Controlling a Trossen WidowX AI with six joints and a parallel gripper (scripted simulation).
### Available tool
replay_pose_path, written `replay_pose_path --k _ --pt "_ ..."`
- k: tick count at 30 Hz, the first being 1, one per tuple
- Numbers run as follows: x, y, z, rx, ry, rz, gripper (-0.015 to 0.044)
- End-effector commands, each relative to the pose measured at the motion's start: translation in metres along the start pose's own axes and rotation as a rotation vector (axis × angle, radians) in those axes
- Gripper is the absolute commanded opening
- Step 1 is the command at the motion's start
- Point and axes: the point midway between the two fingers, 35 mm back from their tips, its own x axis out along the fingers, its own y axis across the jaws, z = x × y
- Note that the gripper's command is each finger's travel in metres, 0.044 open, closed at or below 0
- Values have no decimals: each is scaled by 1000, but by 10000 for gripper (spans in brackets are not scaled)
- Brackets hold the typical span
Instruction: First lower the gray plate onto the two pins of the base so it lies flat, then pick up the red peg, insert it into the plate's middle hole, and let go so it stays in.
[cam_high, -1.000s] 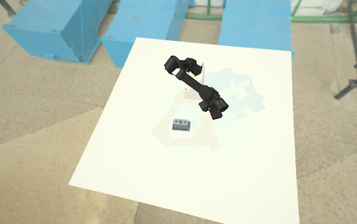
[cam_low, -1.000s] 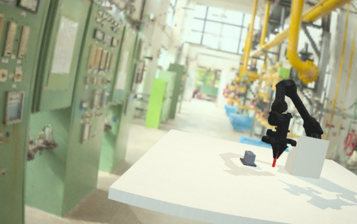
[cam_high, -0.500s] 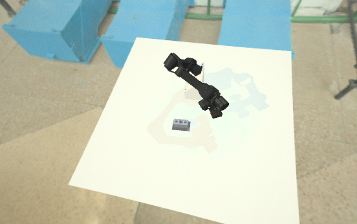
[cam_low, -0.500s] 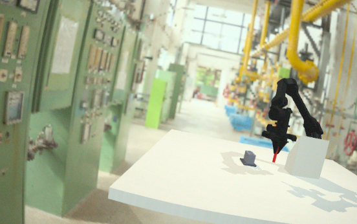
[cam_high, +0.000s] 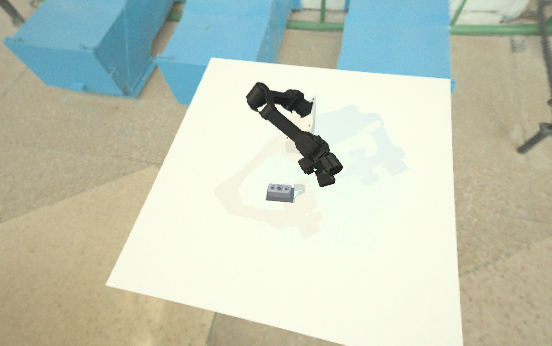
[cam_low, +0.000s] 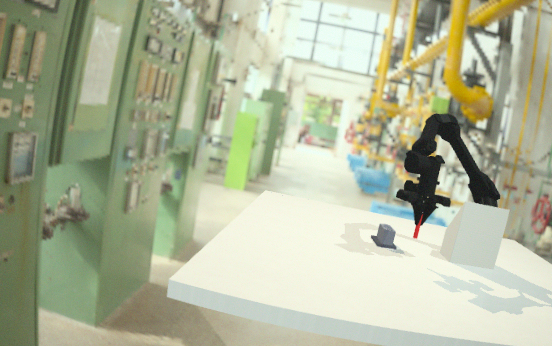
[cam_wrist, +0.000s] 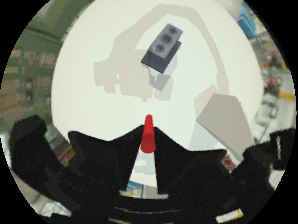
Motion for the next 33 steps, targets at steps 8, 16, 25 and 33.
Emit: replay_pose_path --k 8,16,25,33 --pt "-2 6 34 -1 2 4 0" --pt "-3 8 57 -4 2 7 0" --pt "-4 8 84 -7 -1 7 0" --pt "-5 6 109 -9 -6 6 0"
